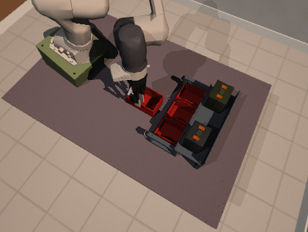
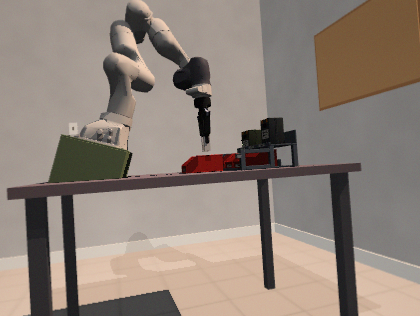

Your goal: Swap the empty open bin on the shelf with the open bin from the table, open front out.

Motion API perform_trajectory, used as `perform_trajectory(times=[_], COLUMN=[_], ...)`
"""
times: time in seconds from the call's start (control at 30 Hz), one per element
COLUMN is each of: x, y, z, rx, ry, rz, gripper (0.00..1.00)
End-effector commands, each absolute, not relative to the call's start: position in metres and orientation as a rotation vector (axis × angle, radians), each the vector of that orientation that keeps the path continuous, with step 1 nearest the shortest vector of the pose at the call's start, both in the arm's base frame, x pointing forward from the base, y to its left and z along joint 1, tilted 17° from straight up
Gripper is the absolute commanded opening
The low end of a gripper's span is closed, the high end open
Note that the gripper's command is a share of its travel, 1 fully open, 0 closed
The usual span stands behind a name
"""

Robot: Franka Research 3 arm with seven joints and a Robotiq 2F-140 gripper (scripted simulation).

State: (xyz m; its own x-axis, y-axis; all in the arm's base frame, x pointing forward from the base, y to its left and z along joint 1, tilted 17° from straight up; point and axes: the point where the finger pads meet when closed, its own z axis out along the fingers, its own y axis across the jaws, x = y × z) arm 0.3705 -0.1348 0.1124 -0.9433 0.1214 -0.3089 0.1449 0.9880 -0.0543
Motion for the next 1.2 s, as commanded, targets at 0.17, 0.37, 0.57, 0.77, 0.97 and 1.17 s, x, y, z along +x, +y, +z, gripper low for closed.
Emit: perform_trajectory(times=[0.17,0.37,0.57,0.77,0.97,1.17], x=[0.363,0.360,0.358,0.356,0.354,0.353], y=[-0.128,-0.127,-0.127,-0.126,-0.126,-0.125], z=[0.123,0.133,0.139,0.147,0.153,0.156], rx=[0.215,0.215,0.215,0.215,0.215,0.215], ry=[2.838,2.838,2.838,2.838,2.838,2.838], rz=[-0.082,-0.082,-0.082,-0.082,-0.082,-0.082], gripper=[0.15,0.15,0.15,0.15,0.15,0.15])
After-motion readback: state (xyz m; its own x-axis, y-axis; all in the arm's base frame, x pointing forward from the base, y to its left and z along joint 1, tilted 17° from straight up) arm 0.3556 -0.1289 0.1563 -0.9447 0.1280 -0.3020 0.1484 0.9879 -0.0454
